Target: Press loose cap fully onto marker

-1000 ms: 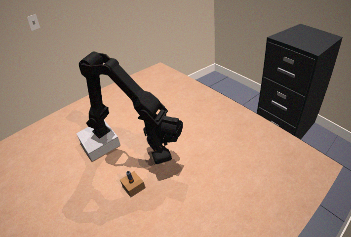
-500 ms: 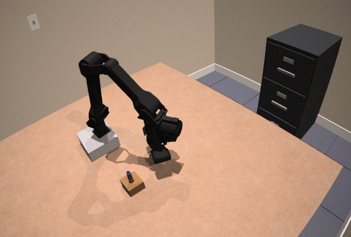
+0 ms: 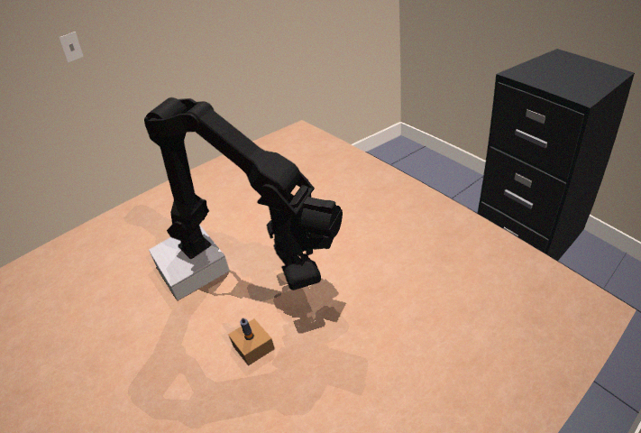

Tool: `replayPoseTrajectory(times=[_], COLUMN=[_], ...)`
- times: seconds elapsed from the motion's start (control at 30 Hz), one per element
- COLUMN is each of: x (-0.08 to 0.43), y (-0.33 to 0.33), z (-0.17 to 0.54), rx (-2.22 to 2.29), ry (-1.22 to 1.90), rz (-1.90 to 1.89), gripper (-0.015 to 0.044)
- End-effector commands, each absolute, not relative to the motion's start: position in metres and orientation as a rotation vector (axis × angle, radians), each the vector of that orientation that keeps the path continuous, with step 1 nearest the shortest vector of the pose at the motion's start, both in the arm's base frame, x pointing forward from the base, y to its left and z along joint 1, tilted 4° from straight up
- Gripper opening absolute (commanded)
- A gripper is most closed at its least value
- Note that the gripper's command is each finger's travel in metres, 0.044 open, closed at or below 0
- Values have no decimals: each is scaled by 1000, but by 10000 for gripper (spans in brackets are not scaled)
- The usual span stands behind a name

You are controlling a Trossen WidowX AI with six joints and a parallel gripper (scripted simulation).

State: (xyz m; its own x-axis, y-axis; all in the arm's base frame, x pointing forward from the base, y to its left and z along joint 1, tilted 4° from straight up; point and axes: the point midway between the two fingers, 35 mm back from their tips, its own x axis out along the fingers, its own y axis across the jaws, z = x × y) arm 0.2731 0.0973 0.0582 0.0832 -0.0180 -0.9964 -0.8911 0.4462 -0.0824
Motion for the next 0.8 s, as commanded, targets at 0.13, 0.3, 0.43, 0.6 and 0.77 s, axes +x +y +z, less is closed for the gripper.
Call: replayPoseTrajectory(times=[0.13,0.3,0.43,0.6,0.77], x=[275,280,285,289,293], y=[95,83,72,57,42], z=[71,76,81,87,93], rx=[-897,-881,-875,-879,-884], ry=[1322,1324,1325,1326,1327], rz=[790,770,762,764,767], gripper=[0,0,0,0,0])
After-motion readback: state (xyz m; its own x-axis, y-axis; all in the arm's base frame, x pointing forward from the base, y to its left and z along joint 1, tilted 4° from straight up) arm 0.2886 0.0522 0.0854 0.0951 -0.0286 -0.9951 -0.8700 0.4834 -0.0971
